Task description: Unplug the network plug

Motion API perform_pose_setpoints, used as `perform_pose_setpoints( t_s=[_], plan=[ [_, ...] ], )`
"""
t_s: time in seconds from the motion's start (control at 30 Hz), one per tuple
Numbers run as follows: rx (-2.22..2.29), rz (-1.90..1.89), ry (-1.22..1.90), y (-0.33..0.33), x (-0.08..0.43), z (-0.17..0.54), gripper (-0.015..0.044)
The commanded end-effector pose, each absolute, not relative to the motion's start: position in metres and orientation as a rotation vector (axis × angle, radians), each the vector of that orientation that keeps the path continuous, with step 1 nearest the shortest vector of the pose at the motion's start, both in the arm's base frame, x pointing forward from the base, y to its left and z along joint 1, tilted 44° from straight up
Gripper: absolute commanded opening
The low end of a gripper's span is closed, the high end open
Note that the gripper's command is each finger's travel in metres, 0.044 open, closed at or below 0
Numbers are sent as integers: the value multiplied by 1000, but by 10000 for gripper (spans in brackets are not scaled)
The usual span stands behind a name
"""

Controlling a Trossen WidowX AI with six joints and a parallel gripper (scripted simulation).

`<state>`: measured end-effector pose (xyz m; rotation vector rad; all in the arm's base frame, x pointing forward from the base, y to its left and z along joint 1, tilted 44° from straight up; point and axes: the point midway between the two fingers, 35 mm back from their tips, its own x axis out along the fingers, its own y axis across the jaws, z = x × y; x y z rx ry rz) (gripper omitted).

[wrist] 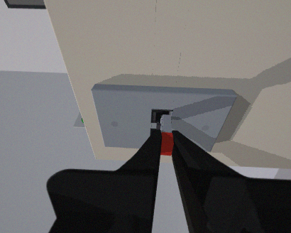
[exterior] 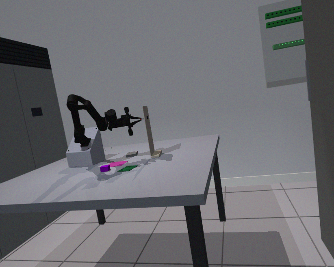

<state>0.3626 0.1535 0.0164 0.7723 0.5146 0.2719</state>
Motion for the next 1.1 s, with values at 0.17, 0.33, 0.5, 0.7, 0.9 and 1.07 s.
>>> perform_pose_setpoints(
  t_s=[0.17,0.33,0.5,0.7,0.9,1.07],
  plan=[
    [770,268,514,152,357,17,0],
    [770,268,514,151,354,17,0],
    [770,268,514,150,351,18,0],
    [770,268,514,150,348,18,0],
    [770,268,514,149,344,18,0],
    [770,267,515,148,341,19,0]
  ],
)
